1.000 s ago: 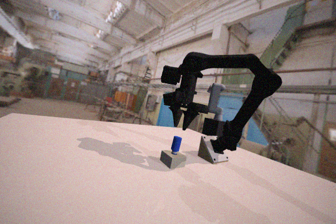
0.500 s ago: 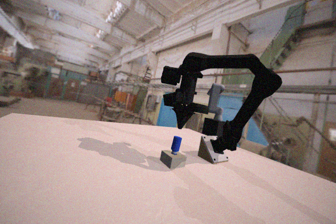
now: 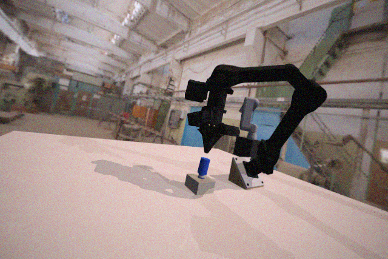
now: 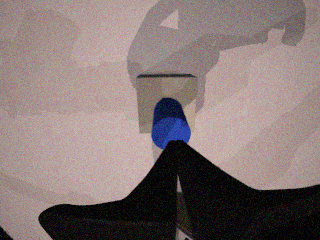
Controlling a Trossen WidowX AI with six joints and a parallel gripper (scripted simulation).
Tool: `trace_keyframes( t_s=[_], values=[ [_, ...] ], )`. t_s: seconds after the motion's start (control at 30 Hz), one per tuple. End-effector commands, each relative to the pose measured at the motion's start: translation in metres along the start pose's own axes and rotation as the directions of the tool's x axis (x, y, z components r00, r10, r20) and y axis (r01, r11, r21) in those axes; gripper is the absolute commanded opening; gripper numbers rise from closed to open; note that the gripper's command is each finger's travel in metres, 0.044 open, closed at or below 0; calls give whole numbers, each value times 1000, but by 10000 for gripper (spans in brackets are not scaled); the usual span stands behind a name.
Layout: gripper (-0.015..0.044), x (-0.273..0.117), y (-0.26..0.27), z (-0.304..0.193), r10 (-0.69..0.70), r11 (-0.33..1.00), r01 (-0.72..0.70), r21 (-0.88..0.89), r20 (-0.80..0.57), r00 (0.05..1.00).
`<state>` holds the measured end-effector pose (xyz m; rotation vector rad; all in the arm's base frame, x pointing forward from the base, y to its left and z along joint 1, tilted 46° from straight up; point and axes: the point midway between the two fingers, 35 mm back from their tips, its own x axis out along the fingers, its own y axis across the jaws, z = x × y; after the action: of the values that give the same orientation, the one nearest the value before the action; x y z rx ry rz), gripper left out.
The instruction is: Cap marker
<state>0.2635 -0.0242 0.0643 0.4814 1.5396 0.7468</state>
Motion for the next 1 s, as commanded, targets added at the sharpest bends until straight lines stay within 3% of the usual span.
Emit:
trace_keyframes(
  t_s=[0.0,0.8,0.97],
  values=[
    [0,7,1,-1,7,1000,-7,6,-3,1000],
    [0,22,0,2,-4,1000,4,-3,9,1000],
    [0,-30,-2,5,-18,999,17,40,38,999]
  ],
)
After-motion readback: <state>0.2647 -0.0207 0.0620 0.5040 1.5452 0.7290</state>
